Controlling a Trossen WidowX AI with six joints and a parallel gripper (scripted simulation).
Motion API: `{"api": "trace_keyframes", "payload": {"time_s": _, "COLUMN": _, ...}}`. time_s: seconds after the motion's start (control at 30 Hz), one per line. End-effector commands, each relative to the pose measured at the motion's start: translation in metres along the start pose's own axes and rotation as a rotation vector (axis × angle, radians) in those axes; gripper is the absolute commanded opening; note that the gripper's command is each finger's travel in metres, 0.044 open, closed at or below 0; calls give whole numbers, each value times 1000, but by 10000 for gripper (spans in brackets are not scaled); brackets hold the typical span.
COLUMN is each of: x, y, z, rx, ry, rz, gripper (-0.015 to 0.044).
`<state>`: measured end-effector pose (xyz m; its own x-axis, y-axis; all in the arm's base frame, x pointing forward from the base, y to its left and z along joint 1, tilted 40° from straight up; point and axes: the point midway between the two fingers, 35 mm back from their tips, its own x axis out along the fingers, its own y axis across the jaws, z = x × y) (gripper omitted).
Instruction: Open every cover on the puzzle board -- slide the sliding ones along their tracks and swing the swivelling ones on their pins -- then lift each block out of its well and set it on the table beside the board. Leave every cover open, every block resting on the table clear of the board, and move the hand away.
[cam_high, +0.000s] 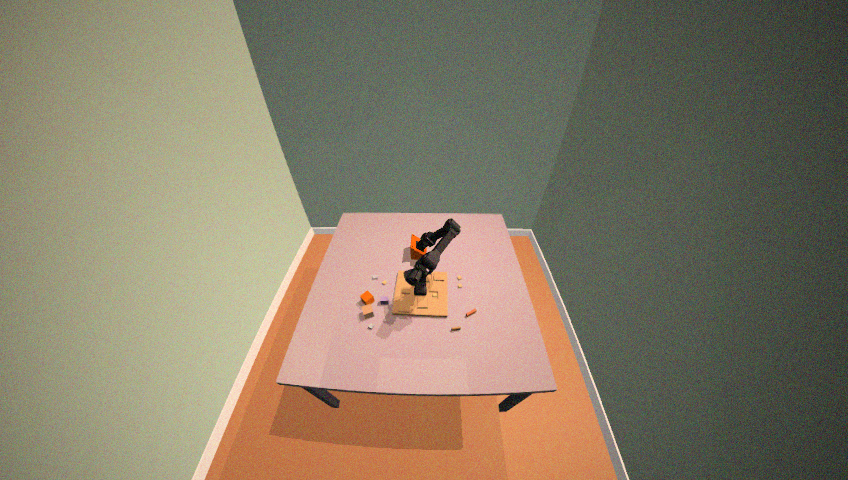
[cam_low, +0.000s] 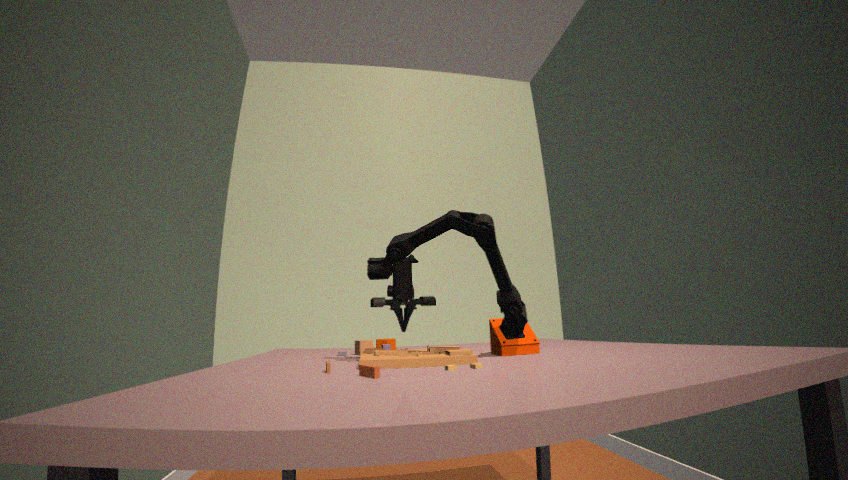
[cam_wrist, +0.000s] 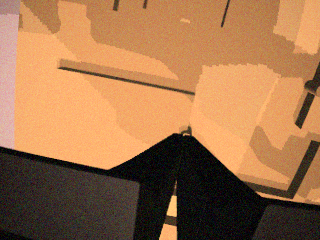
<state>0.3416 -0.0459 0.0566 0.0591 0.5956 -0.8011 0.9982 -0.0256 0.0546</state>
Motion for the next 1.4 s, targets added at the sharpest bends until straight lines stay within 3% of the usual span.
{"api": "trace_keyframes", "payload": {"time_s": 0.0, "x": -3, "y": -2, "z": -46, "rx": 747, "ry": 35, "rz": 1, "gripper": 0}}
{"api": "trace_keyframes", "payload": {"time_s": 0.23, "x": -3, "y": -3, "z": -59, "rx": 995, "ry": 42, "rz": -8, "gripper": 0}}
{"api": "trace_keyframes", "payload": {"time_s": 0.6, "x": -2, "y": -1, "z": -82, "rx": 10, "ry": 54, "rz": 10, "gripper": 0}}
{"api": "trace_keyframes", "payload": {"time_s": 1.03, "x": 0, "y": -1, "z": -83, "rx": -6, "ry": 54, "rz": 10, "gripper": 0}}
{"api": "trace_keyframes", "payload": {"time_s": 1.37, "x": 41, "y": -3, "z": -86, "rx": -7, "ry": 55, "rz": 11, "gripper": 0}}
